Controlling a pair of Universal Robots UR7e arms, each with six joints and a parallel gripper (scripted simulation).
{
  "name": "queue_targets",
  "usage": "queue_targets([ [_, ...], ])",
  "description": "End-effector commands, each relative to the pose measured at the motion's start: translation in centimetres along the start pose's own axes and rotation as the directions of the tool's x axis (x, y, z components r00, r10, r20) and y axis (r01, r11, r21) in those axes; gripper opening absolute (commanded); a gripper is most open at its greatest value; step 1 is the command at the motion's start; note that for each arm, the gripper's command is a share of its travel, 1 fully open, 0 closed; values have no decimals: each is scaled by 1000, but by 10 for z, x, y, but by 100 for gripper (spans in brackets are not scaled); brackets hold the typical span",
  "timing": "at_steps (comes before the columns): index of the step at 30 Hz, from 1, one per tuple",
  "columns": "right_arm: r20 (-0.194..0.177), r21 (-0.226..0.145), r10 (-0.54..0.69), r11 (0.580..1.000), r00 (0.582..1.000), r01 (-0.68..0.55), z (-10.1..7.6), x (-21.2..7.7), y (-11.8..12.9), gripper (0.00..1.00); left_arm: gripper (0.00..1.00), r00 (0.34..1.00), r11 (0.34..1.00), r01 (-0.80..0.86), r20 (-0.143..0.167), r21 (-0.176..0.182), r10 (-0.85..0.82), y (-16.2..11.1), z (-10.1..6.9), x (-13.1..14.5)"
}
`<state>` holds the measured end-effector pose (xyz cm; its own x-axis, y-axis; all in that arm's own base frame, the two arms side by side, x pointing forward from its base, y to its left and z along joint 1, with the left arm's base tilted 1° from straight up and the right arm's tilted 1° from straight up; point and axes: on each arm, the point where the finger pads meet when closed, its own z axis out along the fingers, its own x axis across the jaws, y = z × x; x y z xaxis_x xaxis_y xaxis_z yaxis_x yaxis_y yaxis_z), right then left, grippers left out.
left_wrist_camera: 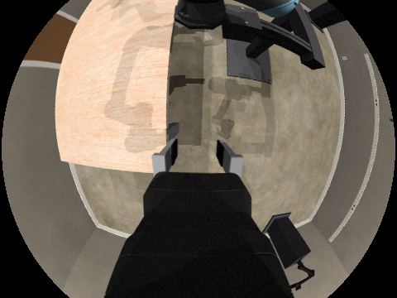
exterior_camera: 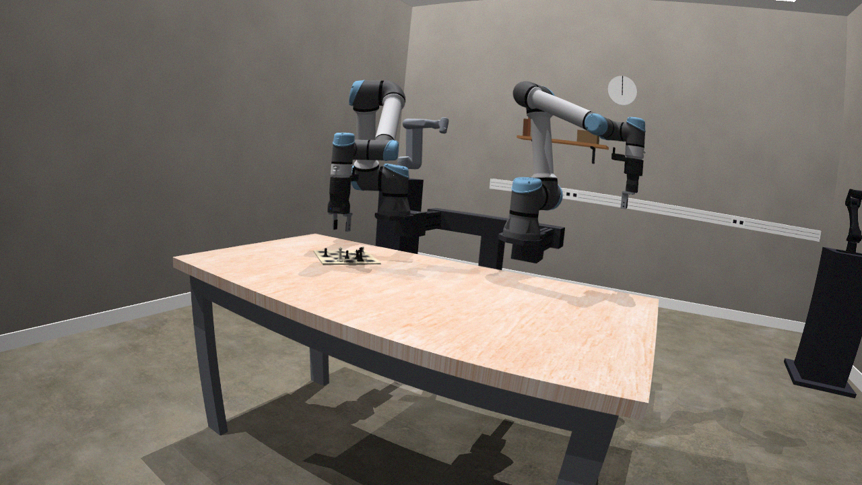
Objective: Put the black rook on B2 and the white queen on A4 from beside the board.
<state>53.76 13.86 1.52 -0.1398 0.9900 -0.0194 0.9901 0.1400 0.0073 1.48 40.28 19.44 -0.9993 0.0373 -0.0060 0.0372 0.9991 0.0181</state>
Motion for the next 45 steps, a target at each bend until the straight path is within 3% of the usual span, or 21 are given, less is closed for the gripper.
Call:
queue_targets([
  [1,-1,-2,0,1000,1000,0,-1,0,1,100,100,1000,1000,0,0,-1,0,0,0,0],
  [11,-1,-2,0,1000,1000,0,-6,0,1,100,100,1000,1000,0,0,-1,0,0,0,0],
  [30,-1,-2,0,1000,1000,0,-62,0,0,100,100,1000,1000,0,0,-1,0,0,0,0],
  [45,-1,-2,0,1000,1000,0,-65,0,0,100,100,1000,1000,0,0,-1,0,0,0,0],
])
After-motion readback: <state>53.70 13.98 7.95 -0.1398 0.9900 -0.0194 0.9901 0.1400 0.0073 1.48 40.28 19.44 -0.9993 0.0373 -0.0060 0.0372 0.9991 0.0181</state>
